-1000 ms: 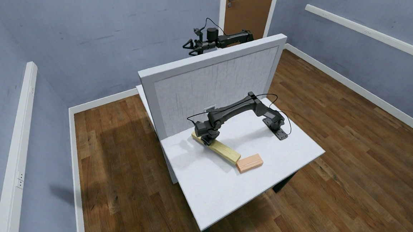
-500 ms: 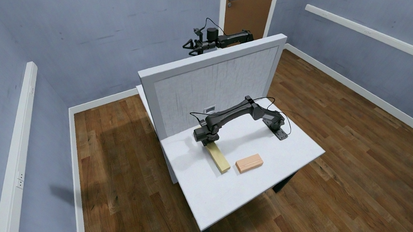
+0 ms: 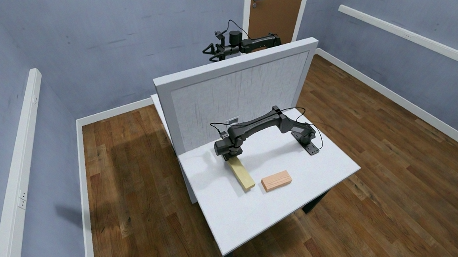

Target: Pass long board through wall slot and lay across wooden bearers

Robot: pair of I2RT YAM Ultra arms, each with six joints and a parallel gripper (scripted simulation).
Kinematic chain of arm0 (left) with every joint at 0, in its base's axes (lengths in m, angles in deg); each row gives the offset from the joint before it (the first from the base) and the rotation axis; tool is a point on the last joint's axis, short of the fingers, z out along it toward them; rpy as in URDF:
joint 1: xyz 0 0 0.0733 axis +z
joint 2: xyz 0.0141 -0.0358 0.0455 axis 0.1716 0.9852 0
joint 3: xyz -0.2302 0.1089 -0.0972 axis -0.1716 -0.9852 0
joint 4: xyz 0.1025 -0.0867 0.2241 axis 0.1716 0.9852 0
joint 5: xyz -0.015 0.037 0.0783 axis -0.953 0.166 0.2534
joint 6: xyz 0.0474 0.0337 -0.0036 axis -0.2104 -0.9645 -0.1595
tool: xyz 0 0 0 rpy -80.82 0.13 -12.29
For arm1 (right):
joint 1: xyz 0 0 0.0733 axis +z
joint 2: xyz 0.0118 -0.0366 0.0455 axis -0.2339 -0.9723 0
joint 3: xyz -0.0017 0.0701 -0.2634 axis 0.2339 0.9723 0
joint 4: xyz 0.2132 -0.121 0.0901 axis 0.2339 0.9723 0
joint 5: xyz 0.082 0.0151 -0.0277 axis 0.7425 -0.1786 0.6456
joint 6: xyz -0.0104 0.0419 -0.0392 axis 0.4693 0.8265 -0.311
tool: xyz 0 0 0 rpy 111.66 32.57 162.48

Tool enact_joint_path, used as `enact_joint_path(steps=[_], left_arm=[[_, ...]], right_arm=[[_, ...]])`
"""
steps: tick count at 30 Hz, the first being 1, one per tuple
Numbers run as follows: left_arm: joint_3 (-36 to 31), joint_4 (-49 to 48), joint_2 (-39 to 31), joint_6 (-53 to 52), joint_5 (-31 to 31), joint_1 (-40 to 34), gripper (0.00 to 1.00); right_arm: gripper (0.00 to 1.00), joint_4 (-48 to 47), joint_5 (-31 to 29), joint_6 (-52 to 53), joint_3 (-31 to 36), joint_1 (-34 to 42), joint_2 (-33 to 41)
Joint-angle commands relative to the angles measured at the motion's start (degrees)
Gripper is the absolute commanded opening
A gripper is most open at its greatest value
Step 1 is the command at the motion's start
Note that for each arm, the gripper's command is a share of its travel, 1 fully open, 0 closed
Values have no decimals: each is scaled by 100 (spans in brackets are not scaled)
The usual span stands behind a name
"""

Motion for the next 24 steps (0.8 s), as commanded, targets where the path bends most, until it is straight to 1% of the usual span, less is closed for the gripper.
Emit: enact_joint_path(steps=[1, 12, 15, 17, 21, 23, 24], left_arm=[[-18, -186, -285, 8, -123, 29, 0], [-559, -692, -367, -49, -120, -30, 0], [-523, -567, -363, -5, -122, -30, 0], [-702, -829, -394, -67, -120, -46, 0], [-686, -817, -405, -55, -117, 11, 0], [-780, -835, -431, -64, -116, -3, 0], [-688, -827, -419, -58, -117, -7, 0]], right_arm=[[100, 88, 23, -1, -11, 67, 61], [100, 88, 23, -1, -11, 67, 61], [100, 88, 23, -1, -11, 67, 61], [100, 88, 23, -1, -11, 67, 61], [100, 88, 23, -1, -11, 67, 61], [100, 88, 23, -1, -11, 67, 61], [100, 88, 23, -1, -11, 67, 61]])
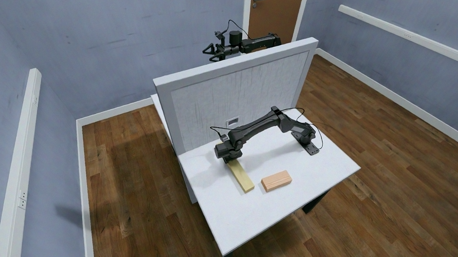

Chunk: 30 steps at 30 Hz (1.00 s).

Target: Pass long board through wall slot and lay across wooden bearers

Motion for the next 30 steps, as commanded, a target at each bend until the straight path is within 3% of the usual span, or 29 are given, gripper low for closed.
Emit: enact_joint_path(steps=[1, 18, 19, 30], left_arm=[[127, -138, -330, -33, -117, -15, 0], [-130, -319, -297, -20, -112, 14, 0], [28, -169, -359, -25, -118, 73, 70], [55, -139, -244, -23, -121, -7, 70]], right_arm=[[100, 88, 23, -1, -11, 67, 61], [100, 88, 23, -1, -11, 67, 61], [100, 88, 23, -1, -11, 67, 61], [100, 88, 23, -1, -11, 67, 61]])
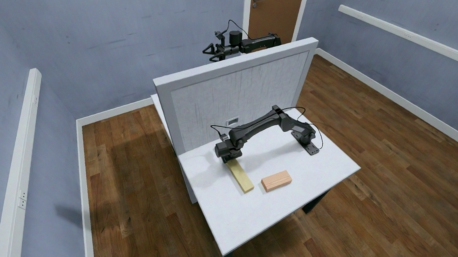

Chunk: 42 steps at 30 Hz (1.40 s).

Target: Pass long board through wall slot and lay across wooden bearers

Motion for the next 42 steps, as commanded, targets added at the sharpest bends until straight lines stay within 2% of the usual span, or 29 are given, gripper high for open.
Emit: enact_joint_path(steps=[1, 8, 12, 14, 19, 22, 25, 29, 34, 35, 39, 42], left_arm=[[171, 44, -102, -16, -116, -16, 70], [245, 241, -282, -76, -118, 90, 70], [276, 212, -265, -72, -117, 95, 70], [305, 236, -4, -67, -120, 1, 70], [355, 241, -128, -68, -120, 0, 70], [572, 736, -329, -154, -129, 151, 70], [913, 1117, -67, -206, -141, 199, 70], [1087, 989, -10, -193, -133, 215, 70], [1606, 1769, -46, -289, -149, 272, 70], [1650, 1598, 30, -271, -140, 162, 70], [1380, 1258, -187, -228, -137, 145, 70], [1268, 1342, -225, -266, -139, 267, 70]], right_arm=[[100, 88, 23, -1, -11, 67, 61], [100, 88, 23, -1, -11, 67, 61], [100, 88, 23, -1, -11, 67, 61], [100, 88, 23, -1, -11, 67, 61], [100, 88, 23, -1, -11, 67, 61], [100, 88, 23, -1, -11, 67, 61], [100, 88, 23, -1, -11, 67, 61], [100, 88, 23, -1, -11, 67, 61], [100, 88, 23, -1, -11, 67, 61], [100, 88, 23, -1, -11, 67, 61], [100, 88, 23, -1, -11, 67, 61], [100, 88, 23, -1, -11, 67, 61]])
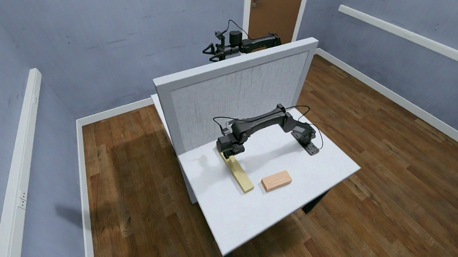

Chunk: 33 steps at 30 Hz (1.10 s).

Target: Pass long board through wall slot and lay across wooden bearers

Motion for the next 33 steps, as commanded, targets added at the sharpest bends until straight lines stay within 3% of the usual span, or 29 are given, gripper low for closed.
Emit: enact_joint_path(steps=[1, 29, 33], left_arm=[[-43, 125, -128, -65, -125, 74, 70], [156, 117, -138, -44, -124, -10, 72], [100, 107, 49, 1317, -146, 181, 72]], right_arm=[[100, 88, 23, -1, -11, 67, 61], [100, 88, 23, -1, -11, 67, 61], [100, 88, 23, -1, -11, 67, 61]])
